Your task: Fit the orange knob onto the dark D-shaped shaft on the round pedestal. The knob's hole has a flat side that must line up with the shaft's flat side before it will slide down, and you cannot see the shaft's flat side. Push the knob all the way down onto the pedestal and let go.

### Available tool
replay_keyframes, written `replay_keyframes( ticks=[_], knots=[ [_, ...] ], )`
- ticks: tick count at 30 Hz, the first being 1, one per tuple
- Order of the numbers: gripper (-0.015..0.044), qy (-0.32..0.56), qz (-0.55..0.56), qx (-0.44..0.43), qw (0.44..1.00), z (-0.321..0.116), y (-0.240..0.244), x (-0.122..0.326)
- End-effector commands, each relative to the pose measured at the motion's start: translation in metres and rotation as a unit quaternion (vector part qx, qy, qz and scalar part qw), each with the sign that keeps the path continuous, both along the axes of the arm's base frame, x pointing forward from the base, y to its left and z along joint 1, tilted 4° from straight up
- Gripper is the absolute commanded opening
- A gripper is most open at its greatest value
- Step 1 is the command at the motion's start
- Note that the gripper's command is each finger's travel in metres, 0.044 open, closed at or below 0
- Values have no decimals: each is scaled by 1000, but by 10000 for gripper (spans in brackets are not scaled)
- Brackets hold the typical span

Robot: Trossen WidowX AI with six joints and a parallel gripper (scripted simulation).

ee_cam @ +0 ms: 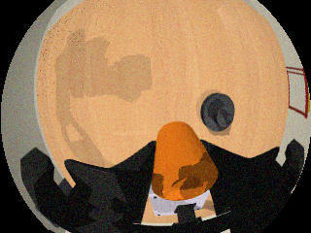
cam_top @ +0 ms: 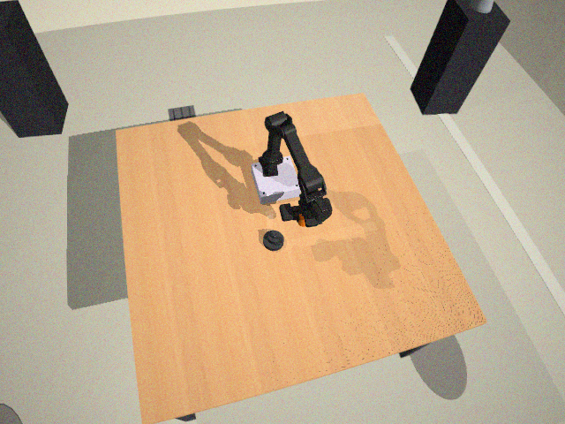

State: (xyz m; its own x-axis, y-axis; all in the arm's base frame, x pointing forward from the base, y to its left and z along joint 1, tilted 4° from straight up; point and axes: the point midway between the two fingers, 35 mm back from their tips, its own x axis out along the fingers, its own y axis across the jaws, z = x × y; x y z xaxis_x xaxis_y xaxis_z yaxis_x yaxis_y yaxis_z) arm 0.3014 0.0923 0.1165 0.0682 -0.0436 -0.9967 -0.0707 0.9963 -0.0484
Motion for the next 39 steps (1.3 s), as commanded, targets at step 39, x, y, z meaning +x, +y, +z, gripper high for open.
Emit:
replay_keyframes(
  ticks=[39],
  knots=[
    [0,-1,0,-5,1000,-36,-113,14]
  ],
)
